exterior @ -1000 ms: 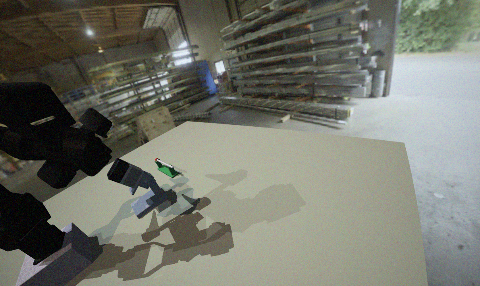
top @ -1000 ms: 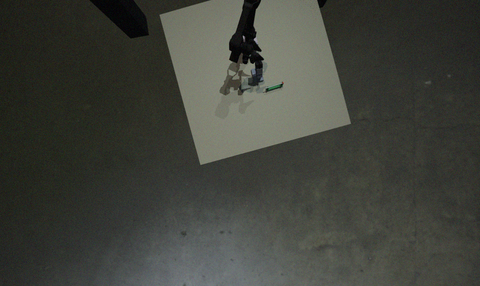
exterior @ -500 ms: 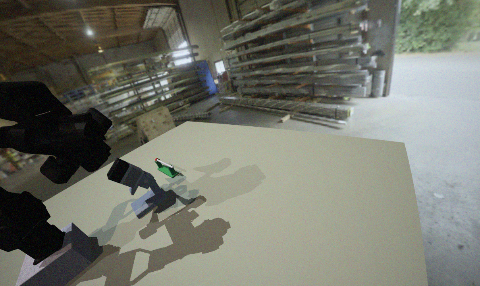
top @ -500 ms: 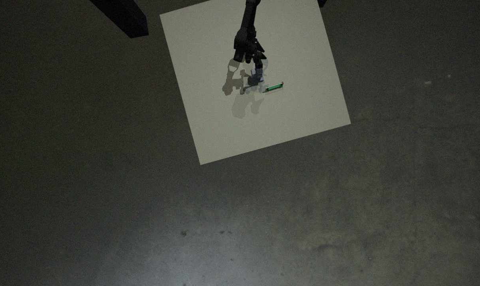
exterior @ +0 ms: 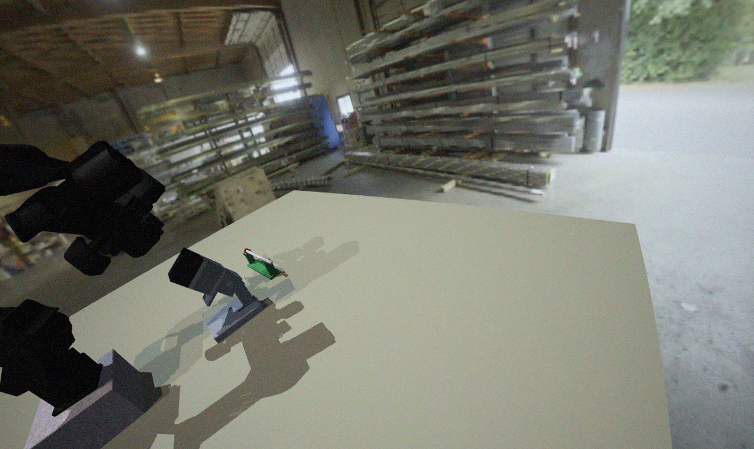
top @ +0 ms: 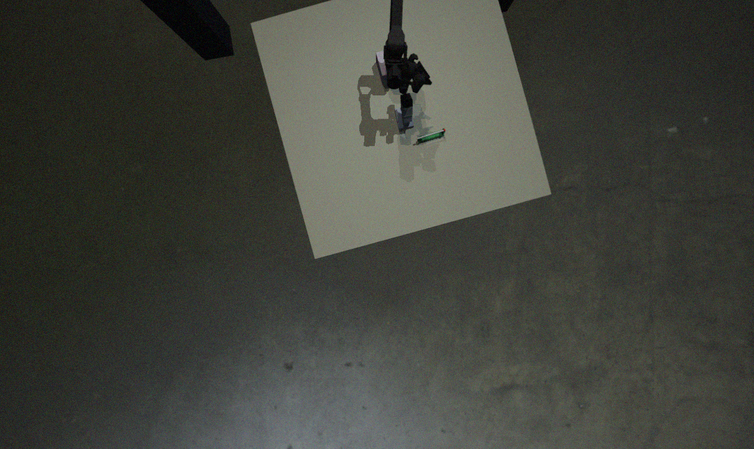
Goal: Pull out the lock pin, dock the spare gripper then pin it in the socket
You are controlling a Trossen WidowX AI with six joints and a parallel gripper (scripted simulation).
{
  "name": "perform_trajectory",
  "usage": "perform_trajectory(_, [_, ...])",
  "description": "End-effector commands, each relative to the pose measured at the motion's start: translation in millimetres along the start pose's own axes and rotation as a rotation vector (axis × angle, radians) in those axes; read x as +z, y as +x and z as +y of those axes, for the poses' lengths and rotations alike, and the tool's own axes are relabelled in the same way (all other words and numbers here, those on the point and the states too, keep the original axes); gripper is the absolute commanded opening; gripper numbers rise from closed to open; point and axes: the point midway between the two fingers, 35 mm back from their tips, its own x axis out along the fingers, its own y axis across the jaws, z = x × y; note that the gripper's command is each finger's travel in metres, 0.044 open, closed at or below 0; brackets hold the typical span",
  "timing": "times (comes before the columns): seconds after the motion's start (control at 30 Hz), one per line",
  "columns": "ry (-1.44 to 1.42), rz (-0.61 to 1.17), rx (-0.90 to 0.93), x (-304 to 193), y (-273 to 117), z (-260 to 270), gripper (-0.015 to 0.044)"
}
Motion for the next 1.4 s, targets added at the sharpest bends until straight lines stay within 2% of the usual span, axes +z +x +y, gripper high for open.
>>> perform_trajectory(0.0, [-0.058,-0.013,-0.016,-2.3,3.8,1.6,0.0180])
perform_trajectory(0.27, [-0.848,-0.172,-0.409,28.9,23.3,47.2,0.0180])
perform_trajectory(0.47, [-1.467,-0.092,-0.809,53.7,49.5,74.2,0.0180])
perform_trajectory(0.93, [-2.003,0.157,-1.217,75.6,83.2,104.5,0.0180])
perform_trajectory(1.13, [-2.244,0.378,-1.445,85.4,101.3,116.4,0.0180])
perform_trajectory(1.37, [-2.466,0.727,-1.709,94.6,124.5,128.3,0.0180])
